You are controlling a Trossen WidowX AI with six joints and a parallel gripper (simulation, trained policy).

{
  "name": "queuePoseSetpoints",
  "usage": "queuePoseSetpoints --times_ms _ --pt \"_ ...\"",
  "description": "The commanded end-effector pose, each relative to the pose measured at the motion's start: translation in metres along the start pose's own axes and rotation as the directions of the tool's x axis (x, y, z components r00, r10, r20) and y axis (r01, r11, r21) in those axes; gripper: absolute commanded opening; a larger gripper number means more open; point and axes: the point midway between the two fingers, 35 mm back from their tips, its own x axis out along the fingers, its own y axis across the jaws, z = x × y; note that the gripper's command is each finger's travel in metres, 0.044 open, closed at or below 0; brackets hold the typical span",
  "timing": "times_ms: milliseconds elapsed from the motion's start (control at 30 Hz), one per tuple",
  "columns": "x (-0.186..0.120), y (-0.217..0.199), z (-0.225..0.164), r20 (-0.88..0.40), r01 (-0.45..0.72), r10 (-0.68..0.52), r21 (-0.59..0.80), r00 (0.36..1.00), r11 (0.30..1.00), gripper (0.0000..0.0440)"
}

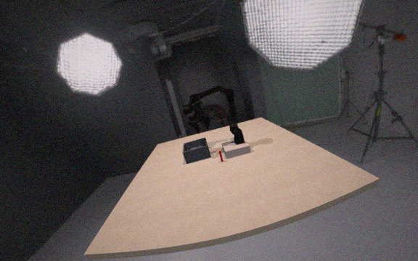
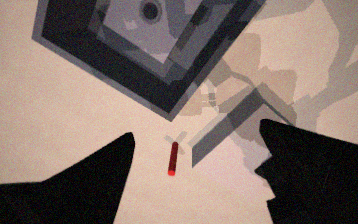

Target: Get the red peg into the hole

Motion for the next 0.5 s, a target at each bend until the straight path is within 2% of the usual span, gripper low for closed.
queuePoseSetpoints --times_ms 0,467 --pt "0.006 0.009 -0.024 -0.019 0.061 -0.061 0.012 0.998 0.998 0.0440" --pt "0.038 0.027 -0.098 -0.035 0.253 -0.252 0.048 0.967 0.966 0.0440"
